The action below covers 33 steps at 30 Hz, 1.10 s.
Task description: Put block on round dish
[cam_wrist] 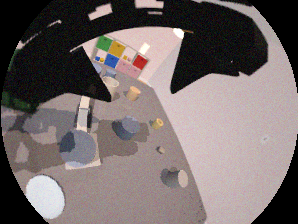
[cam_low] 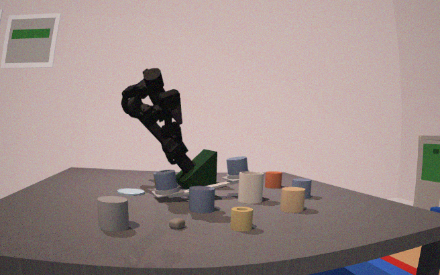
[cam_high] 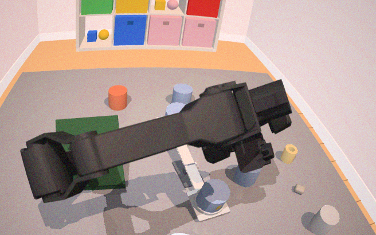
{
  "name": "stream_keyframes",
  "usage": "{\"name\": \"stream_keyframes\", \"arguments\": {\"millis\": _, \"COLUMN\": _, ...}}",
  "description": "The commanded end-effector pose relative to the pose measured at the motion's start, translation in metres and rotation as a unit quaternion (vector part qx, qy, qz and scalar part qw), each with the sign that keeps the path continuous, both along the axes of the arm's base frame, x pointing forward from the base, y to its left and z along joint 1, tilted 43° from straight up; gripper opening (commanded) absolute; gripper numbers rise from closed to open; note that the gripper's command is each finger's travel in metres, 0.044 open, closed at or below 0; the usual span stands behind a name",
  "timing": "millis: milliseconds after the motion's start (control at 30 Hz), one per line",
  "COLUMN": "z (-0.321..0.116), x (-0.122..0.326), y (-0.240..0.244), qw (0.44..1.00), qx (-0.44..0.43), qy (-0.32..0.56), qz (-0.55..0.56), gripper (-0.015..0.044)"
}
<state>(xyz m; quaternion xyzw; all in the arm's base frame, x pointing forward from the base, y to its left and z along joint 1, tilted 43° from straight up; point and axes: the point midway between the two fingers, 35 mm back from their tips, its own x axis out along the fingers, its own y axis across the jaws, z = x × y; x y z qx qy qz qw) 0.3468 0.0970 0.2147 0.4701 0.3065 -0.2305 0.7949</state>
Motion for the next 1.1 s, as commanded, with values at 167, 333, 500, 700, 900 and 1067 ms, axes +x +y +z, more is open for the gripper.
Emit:
{"name": "stream_keyframes", "arguments": {"millis": 167, "z": -0.025, "x": -0.035, "y": 0.025, "qw": 0.992, "qx": -0.088, "qy": 0.052, "qz": 0.073, "gripper": 0.0440}}
{"name": "stream_keyframes", "arguments": {"millis": 333, "z": -0.036, "x": -0.057, "y": 0.036, "qw": 0.980, "qx": -0.141, "qy": 0.077, "qz": 0.118, "gripper": 0.0440}}
{"name": "stream_keyframes", "arguments": {"millis": 500, "z": -0.045, "x": -0.078, "y": 0.044, "qw": 0.962, "qx": -0.196, "qy": 0.098, "qz": 0.164, "gripper": 0.0440}}
{"name": "stream_keyframes", "arguments": {"millis": 700, "z": -0.050, "x": -0.096, "y": 0.047, "qw": 0.939, "qx": -0.246, "qy": 0.110, "qz": 0.211, "gripper": 0.0440}}
{"name": "stream_keyframes", "arguments": {"millis": 900, "z": -0.055, "x": -0.113, "y": 0.050, "qw": 0.913, "qx": -0.296, "qy": 0.121, "qz": 0.253, "gripper": 0.0440}}
{"name": "stream_keyframes", "arguments": {"millis": 1067, "z": -0.060, "x": -0.132, "y": 0.053, "qw": 0.880, "qx": -0.350, "qy": 0.129, "qz": 0.294, "gripper": 0.0440}}
